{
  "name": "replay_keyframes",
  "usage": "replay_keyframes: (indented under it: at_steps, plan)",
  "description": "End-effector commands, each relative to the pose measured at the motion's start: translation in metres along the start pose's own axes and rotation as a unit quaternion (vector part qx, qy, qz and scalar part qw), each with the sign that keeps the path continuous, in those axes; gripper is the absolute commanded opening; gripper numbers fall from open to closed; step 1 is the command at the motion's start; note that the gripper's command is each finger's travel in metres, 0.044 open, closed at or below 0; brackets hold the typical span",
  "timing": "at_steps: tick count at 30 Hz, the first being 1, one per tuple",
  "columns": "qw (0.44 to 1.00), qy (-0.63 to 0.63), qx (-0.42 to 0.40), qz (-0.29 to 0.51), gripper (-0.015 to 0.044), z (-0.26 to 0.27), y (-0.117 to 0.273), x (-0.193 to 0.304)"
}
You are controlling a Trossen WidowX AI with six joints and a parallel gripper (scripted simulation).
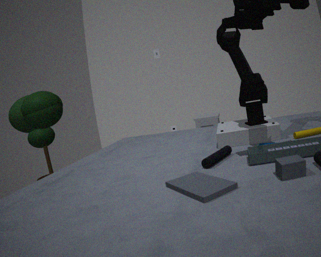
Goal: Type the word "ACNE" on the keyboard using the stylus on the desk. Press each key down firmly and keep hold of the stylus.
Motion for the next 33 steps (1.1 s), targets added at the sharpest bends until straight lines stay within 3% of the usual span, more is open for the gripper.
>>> replay_keyframes:
  at_steps: [1, 9, 17, 23, 33]
  plan:
    - [1.0, -0.002, -0.001, 0.005, 0.0414, 0.0, -0.001, 0.002]
    - [0.963, -0.075, -0.032, 0.257, 0.0204, 0.024, -0.038, 0.074]
    - [0.836, -0.116, -0.014, 0.536, 0.0, 0.055, -0.042, 0.157]
    - [0.695, -0.107, 0.036, 0.71, 0.0, 0.073, -0.024, 0.204]
    - [0.689, -0.105, 0.039, 0.716, 0.0, 0.074, -0.023, 0.206]
Point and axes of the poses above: the point midway between the two fingers, 35 mm back from their tips, its own y axis back along the fingers, its own z axis across the jaws, x = y × z, the point moved 8 cm from there along y, back along the fingers, and after that the axes turned 5 degrees about y, right-handed, at the moved point
